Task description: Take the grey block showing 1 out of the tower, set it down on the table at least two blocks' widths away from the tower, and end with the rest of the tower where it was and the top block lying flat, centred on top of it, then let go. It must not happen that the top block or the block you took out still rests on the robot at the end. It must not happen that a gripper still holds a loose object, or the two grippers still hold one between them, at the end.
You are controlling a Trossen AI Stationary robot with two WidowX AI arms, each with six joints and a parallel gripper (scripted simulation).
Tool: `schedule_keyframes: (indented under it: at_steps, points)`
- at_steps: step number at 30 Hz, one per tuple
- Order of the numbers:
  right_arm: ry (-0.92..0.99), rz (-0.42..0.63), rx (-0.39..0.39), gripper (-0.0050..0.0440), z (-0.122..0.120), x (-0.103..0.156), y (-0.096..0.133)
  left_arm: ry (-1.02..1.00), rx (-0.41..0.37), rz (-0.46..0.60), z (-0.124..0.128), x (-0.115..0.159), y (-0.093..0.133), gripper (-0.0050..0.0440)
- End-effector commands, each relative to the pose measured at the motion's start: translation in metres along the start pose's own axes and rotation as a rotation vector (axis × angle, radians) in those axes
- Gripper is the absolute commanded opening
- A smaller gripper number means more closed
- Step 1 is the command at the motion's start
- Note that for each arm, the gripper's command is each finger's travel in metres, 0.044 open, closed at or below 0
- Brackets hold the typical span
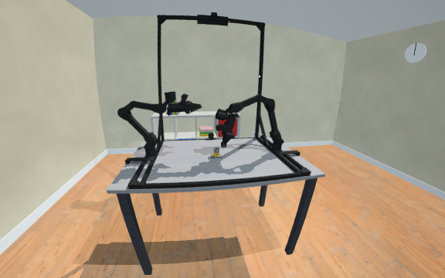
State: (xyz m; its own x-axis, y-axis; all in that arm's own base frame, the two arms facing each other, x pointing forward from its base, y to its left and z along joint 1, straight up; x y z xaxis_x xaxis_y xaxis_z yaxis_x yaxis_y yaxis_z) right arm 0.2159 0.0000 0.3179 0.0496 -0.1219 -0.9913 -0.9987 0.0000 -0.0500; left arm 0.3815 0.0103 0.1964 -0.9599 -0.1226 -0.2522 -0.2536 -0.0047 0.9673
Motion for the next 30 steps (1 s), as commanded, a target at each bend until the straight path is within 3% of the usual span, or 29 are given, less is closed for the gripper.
schedule_keyframes:
  at_steps: [1, 25, 28, 30]
  points:
    - [0.000, 0.000, 0.000, 0.0400, 0.000, 0.000, 0.000, -0.001, 0.006, -0.005, 0.003, 0.028, 0.007, 0.0000]
    - [0.000, 0.003, 0.000, 0.0400, 0.000, 0.001, -0.001, -0.001, 0.006, -0.005, 0.003, 0.028, 0.007, 0.0000]
    - [0.002, 0.041, -0.005, 0.0400, 0.001, 0.021, -0.012, -0.001, 0.006, -0.005, 0.003, 0.028, 0.007, 0.0000]
    - [0.004, 0.093, -0.012, 0.0400, 0.003, 0.048, -0.023, -0.001, 0.006, -0.005, 0.003, 0.028, 0.007, 0.0000]
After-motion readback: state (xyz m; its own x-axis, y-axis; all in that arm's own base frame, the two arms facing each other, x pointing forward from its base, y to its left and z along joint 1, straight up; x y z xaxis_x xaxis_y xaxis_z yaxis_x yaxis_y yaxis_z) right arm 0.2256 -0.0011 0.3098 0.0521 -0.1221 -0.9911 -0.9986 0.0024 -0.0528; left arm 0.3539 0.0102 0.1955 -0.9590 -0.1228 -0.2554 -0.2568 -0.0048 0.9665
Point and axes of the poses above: on each arm, the point midway between the two fingers, 35 mm back from their tips, its own y axis back along the fingers, its own z axis across the jaws, x = y × z, the point moved 10 cm from there along y, back along the fingers, and after that the axes turned 7 degrees about y, right-handed, at the moved point
